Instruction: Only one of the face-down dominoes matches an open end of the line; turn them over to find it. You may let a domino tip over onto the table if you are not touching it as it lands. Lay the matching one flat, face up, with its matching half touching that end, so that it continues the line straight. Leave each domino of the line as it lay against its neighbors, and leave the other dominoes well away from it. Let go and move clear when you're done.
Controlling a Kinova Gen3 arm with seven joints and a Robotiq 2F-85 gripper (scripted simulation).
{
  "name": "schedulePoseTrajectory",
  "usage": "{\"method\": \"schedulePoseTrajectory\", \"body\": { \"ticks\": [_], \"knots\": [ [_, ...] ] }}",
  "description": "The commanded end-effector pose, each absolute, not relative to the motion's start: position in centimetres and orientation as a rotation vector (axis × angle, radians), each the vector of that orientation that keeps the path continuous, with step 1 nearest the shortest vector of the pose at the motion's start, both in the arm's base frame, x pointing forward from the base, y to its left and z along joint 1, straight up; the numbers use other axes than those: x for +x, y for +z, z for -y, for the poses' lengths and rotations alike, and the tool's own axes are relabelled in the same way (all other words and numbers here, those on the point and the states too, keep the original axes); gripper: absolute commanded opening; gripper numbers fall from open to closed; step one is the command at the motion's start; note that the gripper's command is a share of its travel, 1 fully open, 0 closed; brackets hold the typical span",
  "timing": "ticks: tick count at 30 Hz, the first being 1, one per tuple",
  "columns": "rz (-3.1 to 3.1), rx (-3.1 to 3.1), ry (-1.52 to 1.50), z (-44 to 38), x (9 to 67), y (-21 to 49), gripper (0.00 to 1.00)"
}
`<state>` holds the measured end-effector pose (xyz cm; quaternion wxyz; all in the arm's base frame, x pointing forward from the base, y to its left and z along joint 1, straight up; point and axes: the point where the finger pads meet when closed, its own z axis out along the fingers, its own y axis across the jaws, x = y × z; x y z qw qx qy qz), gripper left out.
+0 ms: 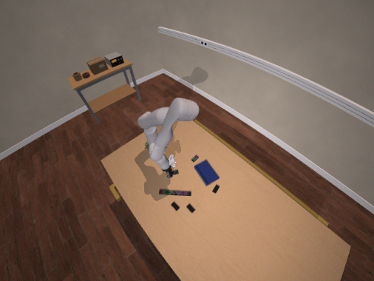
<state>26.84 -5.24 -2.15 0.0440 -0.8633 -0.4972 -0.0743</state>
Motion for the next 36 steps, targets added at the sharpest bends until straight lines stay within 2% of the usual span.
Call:
{"method": "schedulePoseTrajectory", "body": {
  "ticks": [1,36],
  "knots": [
    [1.52,-2.639,-0.229,5.2,26.9,-2.1,0.49],
    [1.522,-2.642,-0.22,5.2,26.9,1.0,0.49]
  ]
}}
